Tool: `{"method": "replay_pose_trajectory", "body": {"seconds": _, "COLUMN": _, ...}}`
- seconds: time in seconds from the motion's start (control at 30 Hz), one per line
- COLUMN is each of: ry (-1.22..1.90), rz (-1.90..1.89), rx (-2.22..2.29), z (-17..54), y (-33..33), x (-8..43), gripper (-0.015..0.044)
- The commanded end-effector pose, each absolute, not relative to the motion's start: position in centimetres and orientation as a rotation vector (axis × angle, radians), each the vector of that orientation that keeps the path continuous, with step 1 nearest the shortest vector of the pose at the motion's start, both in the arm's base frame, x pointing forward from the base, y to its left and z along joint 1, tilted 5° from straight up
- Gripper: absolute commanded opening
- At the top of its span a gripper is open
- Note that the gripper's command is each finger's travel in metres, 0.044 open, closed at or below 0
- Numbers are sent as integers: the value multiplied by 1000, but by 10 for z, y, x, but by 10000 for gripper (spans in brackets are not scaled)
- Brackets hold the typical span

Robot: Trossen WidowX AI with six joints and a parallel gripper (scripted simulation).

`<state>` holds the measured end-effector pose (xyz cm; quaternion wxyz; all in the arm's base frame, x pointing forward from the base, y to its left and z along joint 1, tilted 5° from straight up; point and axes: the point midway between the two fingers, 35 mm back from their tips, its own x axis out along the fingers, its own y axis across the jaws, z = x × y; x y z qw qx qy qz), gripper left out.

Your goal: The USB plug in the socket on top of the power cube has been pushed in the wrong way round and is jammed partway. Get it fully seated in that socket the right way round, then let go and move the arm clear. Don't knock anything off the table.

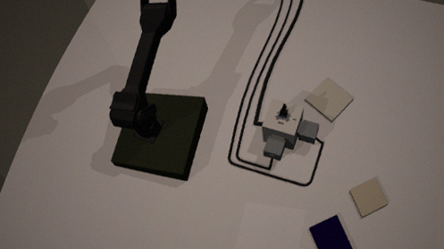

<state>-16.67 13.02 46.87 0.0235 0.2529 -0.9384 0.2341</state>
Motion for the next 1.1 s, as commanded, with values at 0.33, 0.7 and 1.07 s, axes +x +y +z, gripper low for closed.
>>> {"method": "replay_pose_trajectory", "body": {"seconds": 0.33, "ry": -2736, "rz": 50, "rx": 1339, "z": 495, "y": -14, "x": -136, "gripper": 440}}
{"method": "replay_pose_trajectory", "body": {"seconds": 0.7, "ry": -2122, "rz": -621, "rx": 1873, "z": 480, "y": -145, "x": -25, "gripper": 440}}
{"method": "replay_pose_trajectory", "body": {"seconds": 1.07, "ry": -1272, "rz": -1060, "rx": 2094, "z": 424, "y": -187, "x": 128, "gripper": 440}}
